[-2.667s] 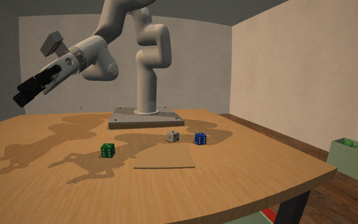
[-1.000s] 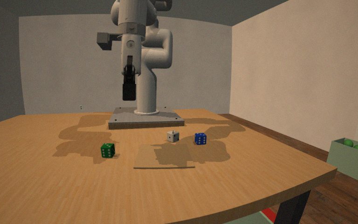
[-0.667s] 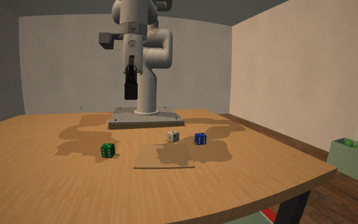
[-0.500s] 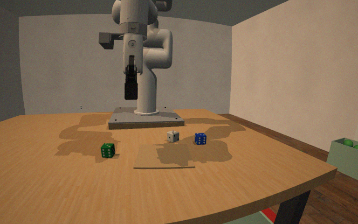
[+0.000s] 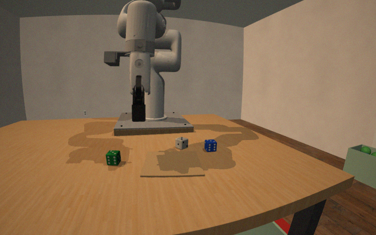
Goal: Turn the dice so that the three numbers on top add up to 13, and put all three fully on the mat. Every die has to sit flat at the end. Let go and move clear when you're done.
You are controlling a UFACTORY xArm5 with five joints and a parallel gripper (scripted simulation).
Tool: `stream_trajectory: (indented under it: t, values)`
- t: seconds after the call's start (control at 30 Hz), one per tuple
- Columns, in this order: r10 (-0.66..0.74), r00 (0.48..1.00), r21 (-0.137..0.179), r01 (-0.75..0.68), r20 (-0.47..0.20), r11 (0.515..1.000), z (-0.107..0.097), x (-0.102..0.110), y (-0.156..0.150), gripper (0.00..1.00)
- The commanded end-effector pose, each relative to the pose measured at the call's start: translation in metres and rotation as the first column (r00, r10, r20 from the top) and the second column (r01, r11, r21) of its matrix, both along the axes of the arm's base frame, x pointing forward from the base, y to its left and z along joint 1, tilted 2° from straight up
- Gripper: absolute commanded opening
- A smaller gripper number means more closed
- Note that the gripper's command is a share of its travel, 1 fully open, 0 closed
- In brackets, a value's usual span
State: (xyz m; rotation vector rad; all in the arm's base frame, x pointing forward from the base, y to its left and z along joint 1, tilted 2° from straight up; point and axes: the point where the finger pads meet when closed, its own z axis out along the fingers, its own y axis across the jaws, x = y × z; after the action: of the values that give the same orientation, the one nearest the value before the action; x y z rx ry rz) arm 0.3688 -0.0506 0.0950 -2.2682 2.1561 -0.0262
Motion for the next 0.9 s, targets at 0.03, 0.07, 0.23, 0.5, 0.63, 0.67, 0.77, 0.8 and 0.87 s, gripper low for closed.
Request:
stream_trajectory:
  t: [0.03, 0.07, 0.23, 0.5, 0.63, 0.67, 0.77, 0.8, 0.87]
  values:
    - [0.000, 1.000, 0.000, 0.000, 0.003, 1.000, -0.037, 0.004, 0.001, 1.00]
    - [0.000, 1.000, 0.000, 0.000, 0.003, 1.000, -0.042, 0.005, 0.001, 1.00]
    - [0.000, 1.000, 0.000, 0.000, 0.003, 1.000, -0.057, 0.006, 0.002, 1.00]
    - [0.000, 1.000, 0.000, 0.000, 0.003, 1.000, -0.057, 0.006, 0.002, 1.00]
    - [0.000, 1.000, 0.000, 0.000, 0.003, 1.000, -0.057, 0.006, 0.002, 1.00]
    - [0.000, 1.000, 0.000, 0.000, 0.003, 1.000, -0.057, 0.006, 0.002, 1.00]
    - [0.000, 1.000, 0.000, 0.000, 0.003, 1.000, -0.057, 0.006, 0.002, 1.00]
    - [0.000, 1.000, 0.000, 0.000, 0.003, 1.000, -0.057, 0.006, 0.002, 1.00]
    - [0.000, 1.000, 0.000, 0.000, 0.003, 1.000, -0.057, 0.006, 0.002, 1.00]
